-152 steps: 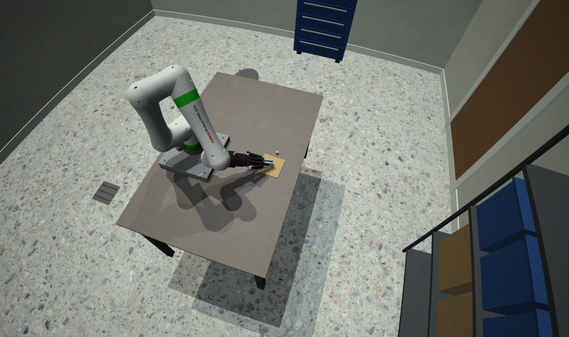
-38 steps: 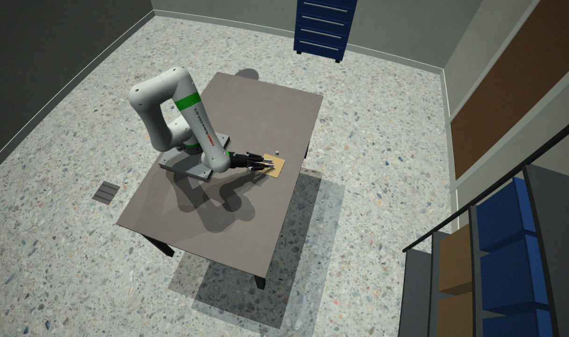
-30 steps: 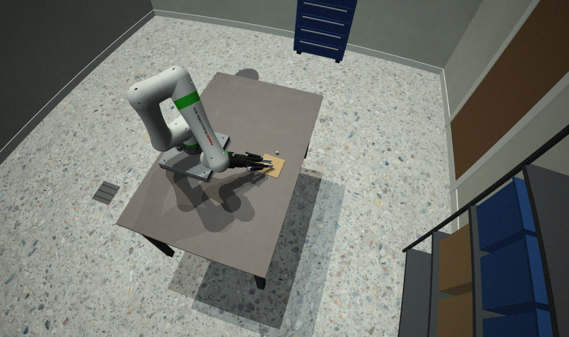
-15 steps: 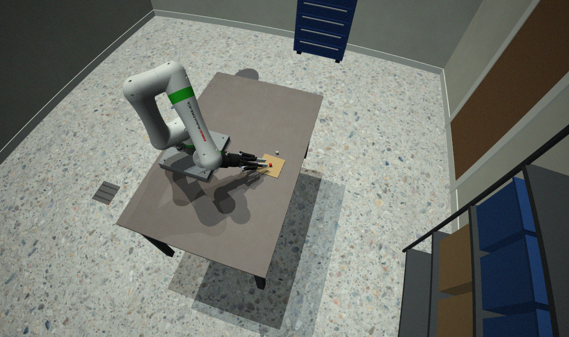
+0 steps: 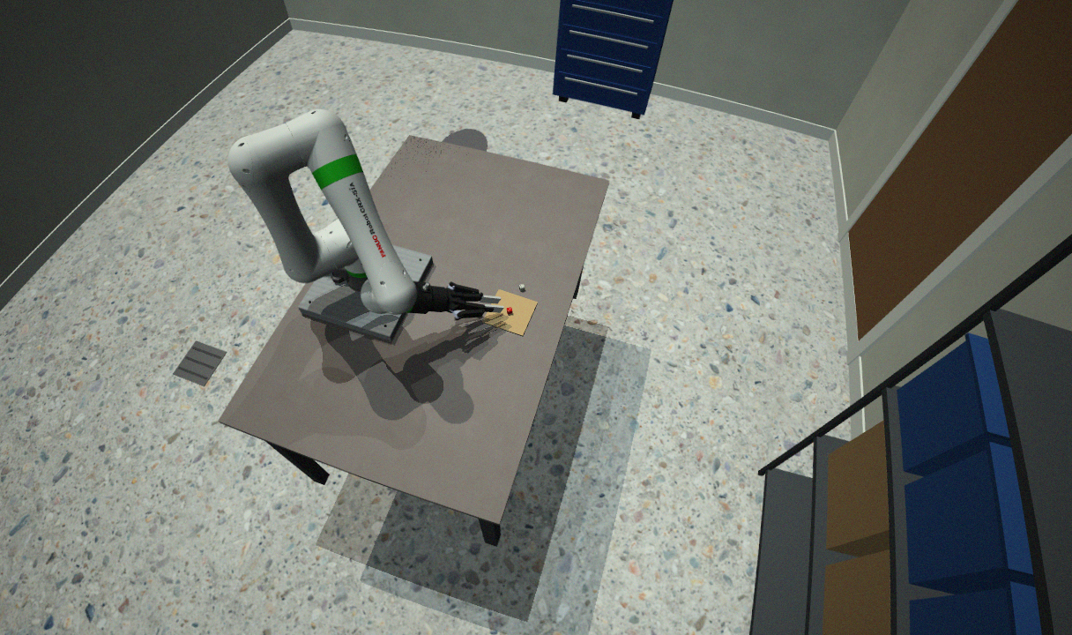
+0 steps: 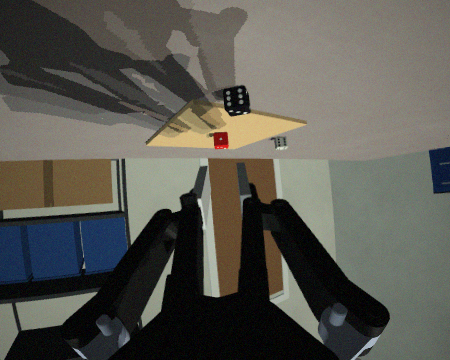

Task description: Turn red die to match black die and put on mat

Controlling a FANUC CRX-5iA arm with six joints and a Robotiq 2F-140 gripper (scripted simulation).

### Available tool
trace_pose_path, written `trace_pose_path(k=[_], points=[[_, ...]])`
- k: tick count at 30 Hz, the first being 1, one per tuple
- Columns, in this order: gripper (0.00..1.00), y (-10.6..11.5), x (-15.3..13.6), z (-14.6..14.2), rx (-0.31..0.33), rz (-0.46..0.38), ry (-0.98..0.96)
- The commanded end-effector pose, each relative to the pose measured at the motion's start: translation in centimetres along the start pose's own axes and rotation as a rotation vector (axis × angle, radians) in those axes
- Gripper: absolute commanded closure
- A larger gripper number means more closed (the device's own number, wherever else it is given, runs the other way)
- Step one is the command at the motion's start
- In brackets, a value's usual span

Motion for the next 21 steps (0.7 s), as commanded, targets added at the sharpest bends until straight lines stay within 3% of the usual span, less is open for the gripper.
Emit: trace_pose_path(k=[1,9,21], points=[[0.81,0.7,-1.3,-0.3,0.0,0.001,-0.001],[0.81,2.0,-3.8,-0.8,0.0,0.001,-0.001],[0.81,2.0,-4.1,-0.8,-0.013,0.031,-0.003]])
Point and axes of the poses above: the point where the finger pads meet when closed, its own y axis back along the fingers, its own z axis across the jaws, x = y × z, the point moved 6 cm from there along y, back along the fingers, and after that the axes turned 12 degrees about y, right-handed, at the moved point
